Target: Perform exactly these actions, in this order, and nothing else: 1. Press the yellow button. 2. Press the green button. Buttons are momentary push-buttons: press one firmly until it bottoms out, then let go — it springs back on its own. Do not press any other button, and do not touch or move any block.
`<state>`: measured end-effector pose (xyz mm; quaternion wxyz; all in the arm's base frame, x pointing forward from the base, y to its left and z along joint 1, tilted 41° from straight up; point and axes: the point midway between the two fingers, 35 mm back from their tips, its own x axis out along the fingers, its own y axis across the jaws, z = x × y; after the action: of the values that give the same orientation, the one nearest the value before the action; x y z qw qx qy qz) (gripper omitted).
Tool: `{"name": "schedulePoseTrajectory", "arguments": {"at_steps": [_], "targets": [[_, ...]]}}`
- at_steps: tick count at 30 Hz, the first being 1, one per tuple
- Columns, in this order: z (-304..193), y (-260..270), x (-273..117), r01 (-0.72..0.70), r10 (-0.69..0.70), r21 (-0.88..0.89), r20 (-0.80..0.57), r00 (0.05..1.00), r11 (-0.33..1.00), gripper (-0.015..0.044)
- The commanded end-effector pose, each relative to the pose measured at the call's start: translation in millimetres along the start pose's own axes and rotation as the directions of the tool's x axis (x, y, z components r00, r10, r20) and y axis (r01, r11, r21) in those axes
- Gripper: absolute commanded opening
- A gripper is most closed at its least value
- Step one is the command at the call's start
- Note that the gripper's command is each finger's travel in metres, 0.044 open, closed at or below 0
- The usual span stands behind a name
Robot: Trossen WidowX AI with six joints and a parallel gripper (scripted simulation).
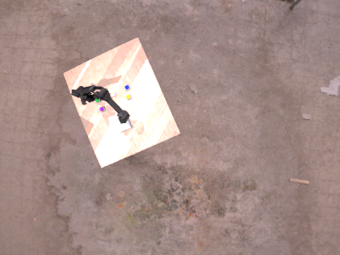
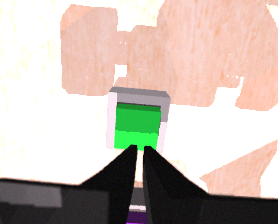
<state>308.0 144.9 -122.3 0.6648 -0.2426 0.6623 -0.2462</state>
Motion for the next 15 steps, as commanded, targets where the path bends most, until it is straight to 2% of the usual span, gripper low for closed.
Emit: {"name": "schedulePoseTrajectory", "arguments": {"at_steps": [1,15], "targets": [[2,2,1,-0.005,0.005,-0.003,0.017,1.000,1.000,0.0020],[2,2,24,-0.005,0.005,-0.003,0.018,1.000,1.000,0.0020]]}}
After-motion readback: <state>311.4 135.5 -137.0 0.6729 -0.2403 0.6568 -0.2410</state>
